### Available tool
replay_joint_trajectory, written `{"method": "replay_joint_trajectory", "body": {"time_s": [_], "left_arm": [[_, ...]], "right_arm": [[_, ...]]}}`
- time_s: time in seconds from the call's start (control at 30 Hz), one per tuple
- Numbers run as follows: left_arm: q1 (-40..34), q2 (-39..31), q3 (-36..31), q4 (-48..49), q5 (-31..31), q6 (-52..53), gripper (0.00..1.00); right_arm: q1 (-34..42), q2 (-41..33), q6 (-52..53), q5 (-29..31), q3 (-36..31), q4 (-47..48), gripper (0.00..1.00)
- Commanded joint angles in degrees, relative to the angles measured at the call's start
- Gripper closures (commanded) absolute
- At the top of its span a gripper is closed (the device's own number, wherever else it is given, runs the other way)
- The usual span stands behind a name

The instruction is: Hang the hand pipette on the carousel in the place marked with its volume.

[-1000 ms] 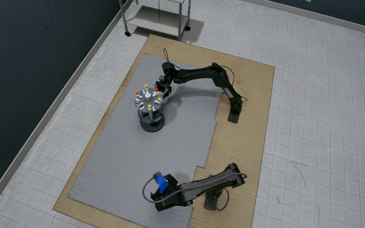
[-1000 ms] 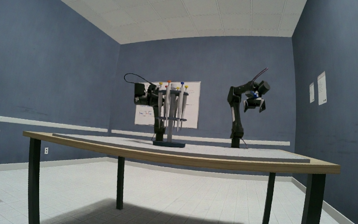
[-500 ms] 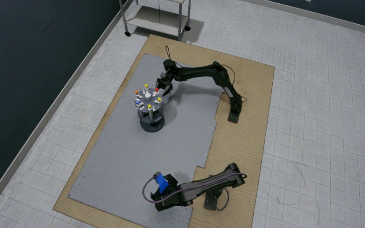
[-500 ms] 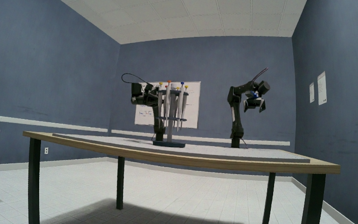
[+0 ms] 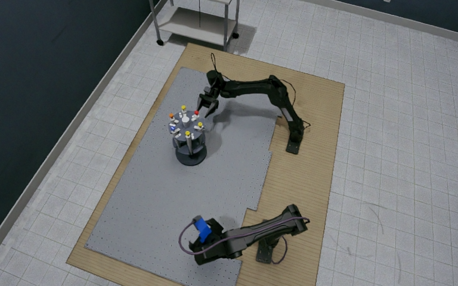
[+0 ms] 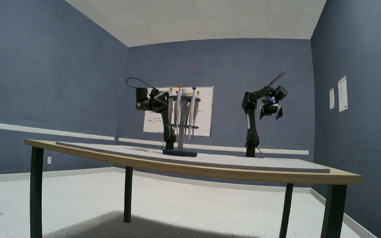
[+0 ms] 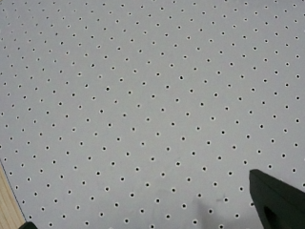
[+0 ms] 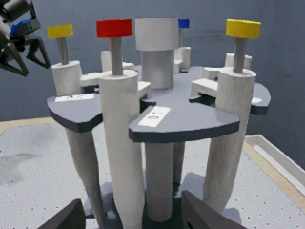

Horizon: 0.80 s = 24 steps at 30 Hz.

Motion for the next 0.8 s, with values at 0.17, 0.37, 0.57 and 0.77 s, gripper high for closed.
{"method": "replay_joint_trajectory", "body": {"time_s": [0.17,0.37,0.57,0.77], "left_arm": [[0.3,-0.3,0.8,0.7,1.1,0.5,0.00],[0.3,-0.3,0.8,0.7,1.1,0.5,0.00],[0.3,-0.3,0.8,0.7,1.1,0.5,0.00],[0.3,-0.3,0.8,0.7,1.1,0.5,0.00]], "right_arm": [[-1.9,-1.3,-2.8,-2.5,0.7,-4.3,0.50],[-3.3,-0.1,-4.2,-3.8,0.6,-5.8,0.50],[-4.7,-0.3,-5.6,-5.1,0.5,-7.2,0.50],[-6.1,-2.5,-7.0,-3.8,-2.7,-8.4,0.00]]}}
